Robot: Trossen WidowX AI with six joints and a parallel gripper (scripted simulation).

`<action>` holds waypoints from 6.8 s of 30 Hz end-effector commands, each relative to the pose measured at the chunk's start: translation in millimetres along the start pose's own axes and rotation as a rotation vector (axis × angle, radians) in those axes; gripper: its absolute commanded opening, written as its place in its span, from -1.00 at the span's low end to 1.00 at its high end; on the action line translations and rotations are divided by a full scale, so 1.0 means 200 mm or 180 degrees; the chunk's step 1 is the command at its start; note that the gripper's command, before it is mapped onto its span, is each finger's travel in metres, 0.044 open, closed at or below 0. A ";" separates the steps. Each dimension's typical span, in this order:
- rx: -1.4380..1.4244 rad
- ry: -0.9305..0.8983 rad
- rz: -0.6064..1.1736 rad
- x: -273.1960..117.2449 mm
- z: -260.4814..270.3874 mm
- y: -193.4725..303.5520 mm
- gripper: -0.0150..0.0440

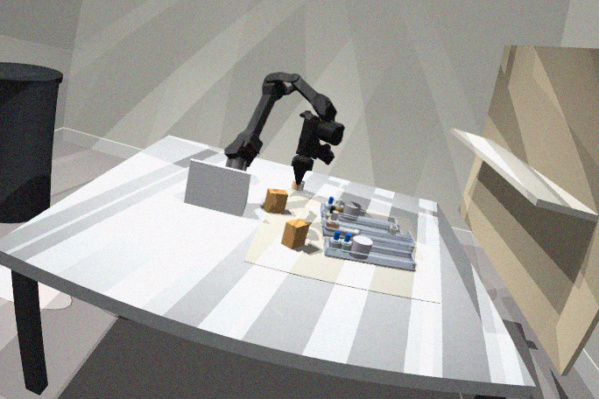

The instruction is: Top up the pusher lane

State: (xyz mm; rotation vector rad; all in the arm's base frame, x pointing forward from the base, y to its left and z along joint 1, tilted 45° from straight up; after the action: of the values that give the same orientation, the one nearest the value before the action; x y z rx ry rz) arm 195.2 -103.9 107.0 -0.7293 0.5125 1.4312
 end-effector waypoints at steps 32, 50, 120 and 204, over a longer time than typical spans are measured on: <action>-0.0305 0.0014 -0.0008 0.27 -0.28 -0.40 -0.49; -0.0306 0.0011 -0.0010 0.34 -0.28 -0.42 -0.49; -0.0309 0.0012 -0.0014 0.34 -0.31 -0.54 -0.49; -0.0313 0.0012 -0.0017 0.31 -0.31 -0.66 -0.49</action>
State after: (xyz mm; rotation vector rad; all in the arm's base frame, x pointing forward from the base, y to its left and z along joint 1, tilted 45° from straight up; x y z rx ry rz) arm 333.9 -101.3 36.5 -0.8017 0.4620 1.4761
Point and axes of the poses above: the point midway between the two fingers, 35 mm back from their tips, its own x axis out along the fingers, its own z axis across the jaws, y = z × x, the point moved 7 cm from there along -x, back along the fingers, and after that the axes turned 15 degrees about -x, right-handed, at the moved point
